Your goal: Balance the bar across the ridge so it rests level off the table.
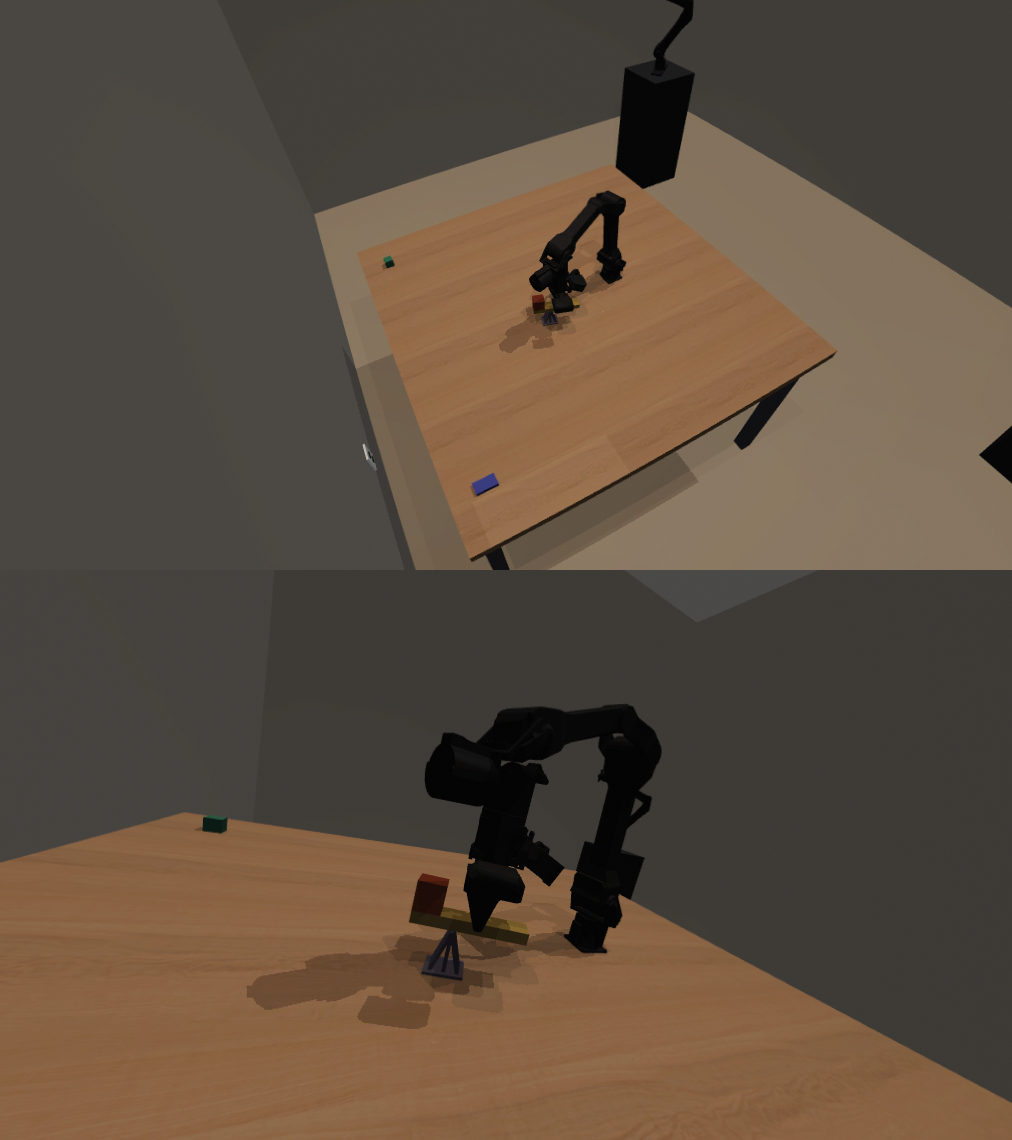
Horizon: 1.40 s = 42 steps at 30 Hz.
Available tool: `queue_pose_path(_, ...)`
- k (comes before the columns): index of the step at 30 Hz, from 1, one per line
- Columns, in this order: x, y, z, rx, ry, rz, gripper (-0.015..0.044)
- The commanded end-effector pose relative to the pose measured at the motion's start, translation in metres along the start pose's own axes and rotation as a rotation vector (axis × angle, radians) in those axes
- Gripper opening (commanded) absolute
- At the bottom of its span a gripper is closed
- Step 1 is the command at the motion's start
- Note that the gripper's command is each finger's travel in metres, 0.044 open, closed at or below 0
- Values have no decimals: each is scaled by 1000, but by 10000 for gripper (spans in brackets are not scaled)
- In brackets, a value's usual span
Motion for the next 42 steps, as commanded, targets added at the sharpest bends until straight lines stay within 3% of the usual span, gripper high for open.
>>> queue_pose_path(1,0,0,0,0,0,0,0)
queue_pose_path(22,0,0,0,0,0,0,0)
queue_pose_path(29,0,0,0,0,0,0,167)
queue_pose_path(42,0,0,0,0,0,0,167)
Point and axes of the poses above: the point midway between the two fingers, 35 mm back from their tips, its own y axis out along the fingers, its own z axis across the jaws, x = y × z, the point moved 2 cm from there along -y, back along the fingers, and after that the axes turned 11 degrees about y, right-handed, at the moved point
